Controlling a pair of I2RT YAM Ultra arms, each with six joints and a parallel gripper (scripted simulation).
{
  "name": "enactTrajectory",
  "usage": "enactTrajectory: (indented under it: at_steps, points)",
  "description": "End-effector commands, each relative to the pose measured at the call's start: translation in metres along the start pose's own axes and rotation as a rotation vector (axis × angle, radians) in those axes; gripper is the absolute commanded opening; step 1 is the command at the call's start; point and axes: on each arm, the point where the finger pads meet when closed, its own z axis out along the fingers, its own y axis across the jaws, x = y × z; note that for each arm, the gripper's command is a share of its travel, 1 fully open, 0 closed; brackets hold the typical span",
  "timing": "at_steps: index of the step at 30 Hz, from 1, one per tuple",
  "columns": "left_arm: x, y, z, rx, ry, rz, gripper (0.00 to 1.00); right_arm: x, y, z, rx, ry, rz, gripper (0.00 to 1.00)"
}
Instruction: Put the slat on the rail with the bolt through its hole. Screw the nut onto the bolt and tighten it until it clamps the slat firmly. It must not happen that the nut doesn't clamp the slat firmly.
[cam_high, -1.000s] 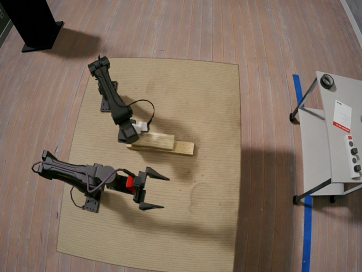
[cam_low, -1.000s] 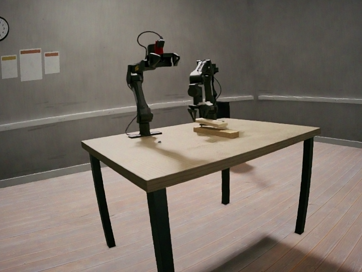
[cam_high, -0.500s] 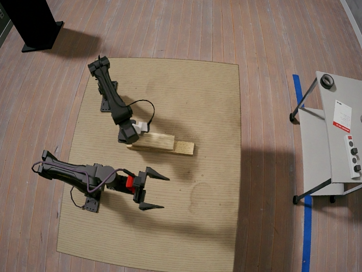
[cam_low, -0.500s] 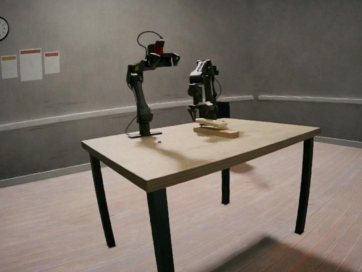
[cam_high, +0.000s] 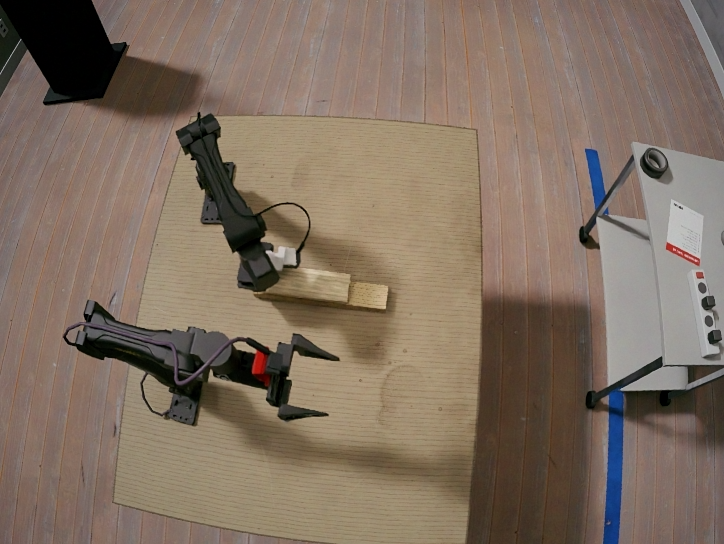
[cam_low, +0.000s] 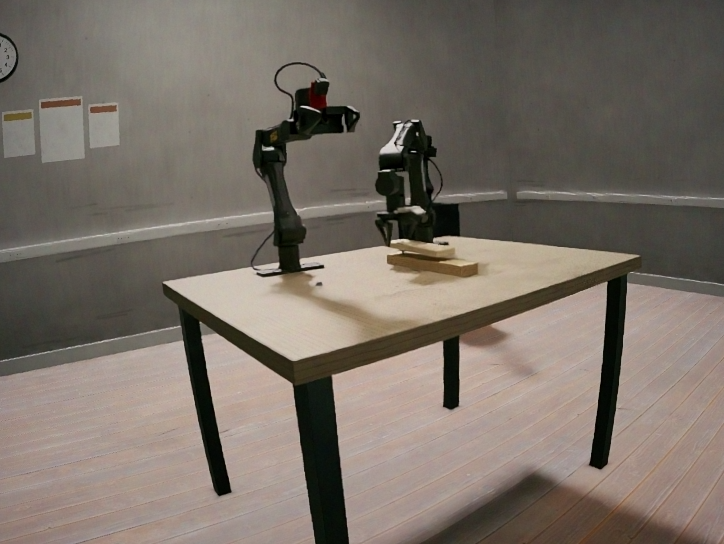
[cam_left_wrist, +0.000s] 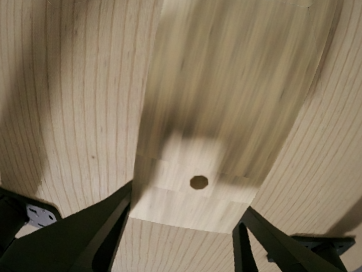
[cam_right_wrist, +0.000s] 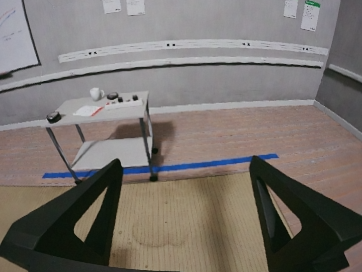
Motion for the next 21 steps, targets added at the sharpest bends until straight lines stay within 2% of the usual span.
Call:
enactTrajectory:
  at_steps: [1,21]
  points:
    - [-0.0048,-0.0062,-0.0052,0.023,-0.037,0.002,0.72,-0.0038,0.0005,-0.0013,-0.002,-0.007,-0.002,1.0]
    - [-0.0048,-0.006,-0.0006,0.022,-0.036,0.002,0.72,-0.0038,0.0005,-0.0013,-0.002,-0.007,-0.002,1.0]
